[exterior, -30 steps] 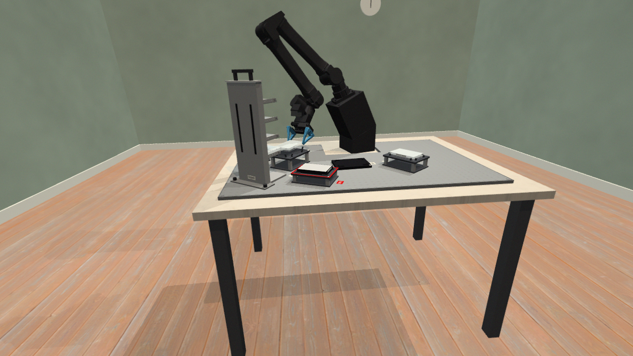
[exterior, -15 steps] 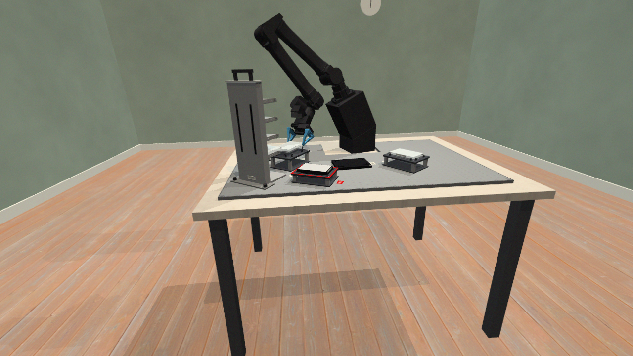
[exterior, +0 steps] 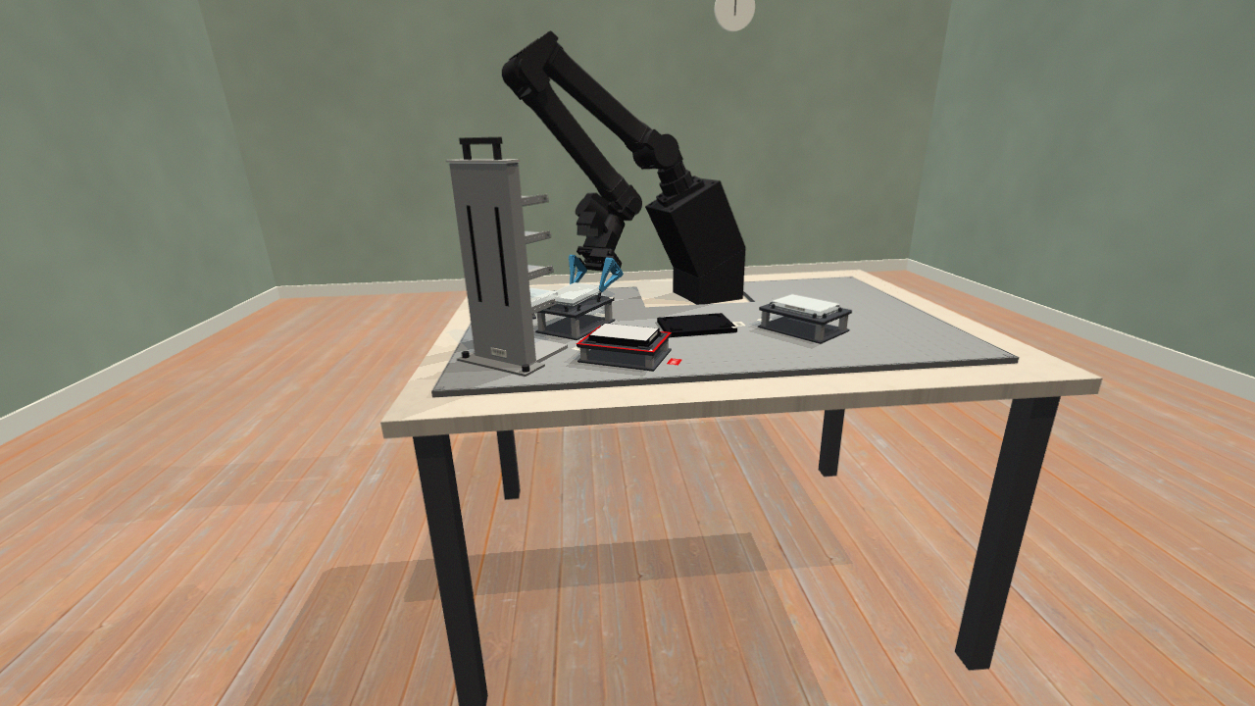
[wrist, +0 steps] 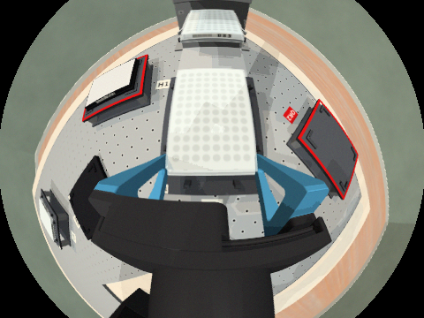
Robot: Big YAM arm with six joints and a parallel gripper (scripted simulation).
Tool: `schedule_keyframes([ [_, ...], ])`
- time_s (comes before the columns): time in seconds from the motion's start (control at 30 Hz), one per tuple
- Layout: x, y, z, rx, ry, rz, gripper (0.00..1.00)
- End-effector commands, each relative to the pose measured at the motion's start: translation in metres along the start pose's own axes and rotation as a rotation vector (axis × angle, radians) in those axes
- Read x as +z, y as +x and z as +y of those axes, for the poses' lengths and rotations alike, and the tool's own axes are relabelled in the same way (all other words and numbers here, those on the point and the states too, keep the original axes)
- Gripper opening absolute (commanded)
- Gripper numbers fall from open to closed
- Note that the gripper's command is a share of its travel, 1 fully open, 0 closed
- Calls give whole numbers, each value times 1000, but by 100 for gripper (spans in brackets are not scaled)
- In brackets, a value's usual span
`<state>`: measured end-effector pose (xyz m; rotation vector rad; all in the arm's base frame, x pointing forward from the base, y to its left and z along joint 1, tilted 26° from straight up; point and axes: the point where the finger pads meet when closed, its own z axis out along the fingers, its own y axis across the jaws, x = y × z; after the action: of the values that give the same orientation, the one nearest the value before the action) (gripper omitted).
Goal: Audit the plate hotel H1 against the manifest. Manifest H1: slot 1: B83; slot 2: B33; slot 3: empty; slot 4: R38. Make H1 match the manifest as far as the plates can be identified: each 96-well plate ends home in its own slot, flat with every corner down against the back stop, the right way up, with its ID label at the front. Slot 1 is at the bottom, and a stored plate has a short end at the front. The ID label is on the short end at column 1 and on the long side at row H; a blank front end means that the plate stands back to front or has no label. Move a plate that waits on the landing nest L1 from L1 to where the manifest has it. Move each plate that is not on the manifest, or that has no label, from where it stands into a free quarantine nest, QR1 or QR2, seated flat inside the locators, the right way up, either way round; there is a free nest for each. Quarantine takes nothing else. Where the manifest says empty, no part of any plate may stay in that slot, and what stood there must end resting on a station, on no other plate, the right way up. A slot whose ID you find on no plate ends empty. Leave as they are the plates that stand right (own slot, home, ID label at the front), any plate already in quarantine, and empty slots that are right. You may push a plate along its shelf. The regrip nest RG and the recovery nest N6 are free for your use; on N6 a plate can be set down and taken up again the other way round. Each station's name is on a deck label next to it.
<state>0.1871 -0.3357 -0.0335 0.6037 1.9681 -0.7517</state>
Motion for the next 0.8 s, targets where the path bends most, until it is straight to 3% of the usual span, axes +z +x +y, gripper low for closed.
schedule_keyframes([
  [0.0, -1, 0, -3, -14, 10, -14, 86],
  [0.77, 7, 7, -4, -15, 13, -18, 86],
])
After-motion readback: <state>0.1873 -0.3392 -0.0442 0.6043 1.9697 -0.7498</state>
